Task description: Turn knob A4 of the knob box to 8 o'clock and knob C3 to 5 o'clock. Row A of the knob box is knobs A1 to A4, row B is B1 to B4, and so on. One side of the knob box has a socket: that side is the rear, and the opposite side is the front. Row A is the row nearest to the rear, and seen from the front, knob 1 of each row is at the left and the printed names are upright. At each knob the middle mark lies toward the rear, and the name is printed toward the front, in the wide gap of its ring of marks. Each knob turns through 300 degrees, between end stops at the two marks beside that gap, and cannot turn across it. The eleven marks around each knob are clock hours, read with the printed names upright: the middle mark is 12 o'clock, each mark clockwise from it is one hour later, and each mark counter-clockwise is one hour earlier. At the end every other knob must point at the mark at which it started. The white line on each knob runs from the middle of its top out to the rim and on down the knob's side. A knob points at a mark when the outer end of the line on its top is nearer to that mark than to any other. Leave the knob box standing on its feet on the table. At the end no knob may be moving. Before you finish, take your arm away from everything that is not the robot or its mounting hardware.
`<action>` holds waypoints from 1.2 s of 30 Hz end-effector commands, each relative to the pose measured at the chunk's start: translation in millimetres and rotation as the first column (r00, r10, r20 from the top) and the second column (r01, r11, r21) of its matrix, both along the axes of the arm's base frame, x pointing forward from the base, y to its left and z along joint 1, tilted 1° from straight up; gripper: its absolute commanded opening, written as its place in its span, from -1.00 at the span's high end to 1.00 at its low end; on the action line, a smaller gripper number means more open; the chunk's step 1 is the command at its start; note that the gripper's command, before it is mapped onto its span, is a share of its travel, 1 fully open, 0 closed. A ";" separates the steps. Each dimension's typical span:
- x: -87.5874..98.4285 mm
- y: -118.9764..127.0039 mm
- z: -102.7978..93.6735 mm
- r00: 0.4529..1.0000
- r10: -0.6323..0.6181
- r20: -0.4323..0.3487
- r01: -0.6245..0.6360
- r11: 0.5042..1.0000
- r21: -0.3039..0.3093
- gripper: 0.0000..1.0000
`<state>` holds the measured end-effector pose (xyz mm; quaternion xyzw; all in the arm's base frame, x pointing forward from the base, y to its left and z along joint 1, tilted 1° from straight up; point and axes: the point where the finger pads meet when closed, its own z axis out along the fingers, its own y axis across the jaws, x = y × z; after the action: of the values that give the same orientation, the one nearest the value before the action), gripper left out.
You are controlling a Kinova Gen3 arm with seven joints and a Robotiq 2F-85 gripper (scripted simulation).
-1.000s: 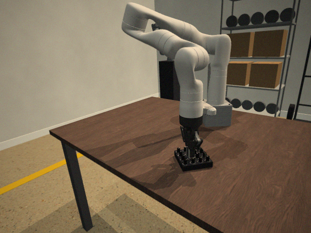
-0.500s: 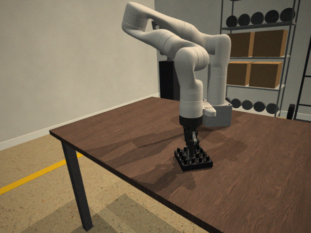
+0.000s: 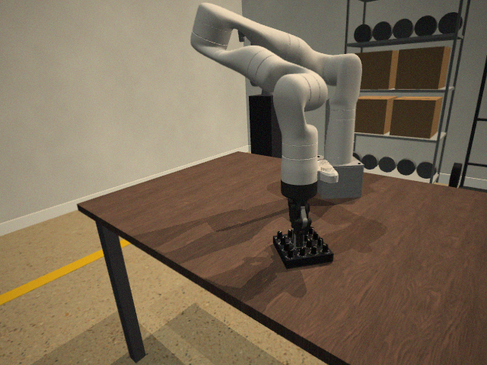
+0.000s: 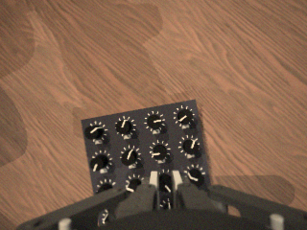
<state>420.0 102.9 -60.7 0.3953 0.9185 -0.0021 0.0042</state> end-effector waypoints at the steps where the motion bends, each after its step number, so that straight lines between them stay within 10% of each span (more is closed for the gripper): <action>1: 0.4 0.1 0.5 1.000 0.000 0.001 0.000 1.000 0.000 0.83; 3: 0.4 0.1 0.5 1.000 0.000 0.001 0.000 1.000 0.000 0.62; 36: 0.3 0.2 19.6 1.000 0.000 0.001 0.000 1.000 0.000 0.62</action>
<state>416.7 104.5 -48.2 0.3945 0.9189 -0.0030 -0.0005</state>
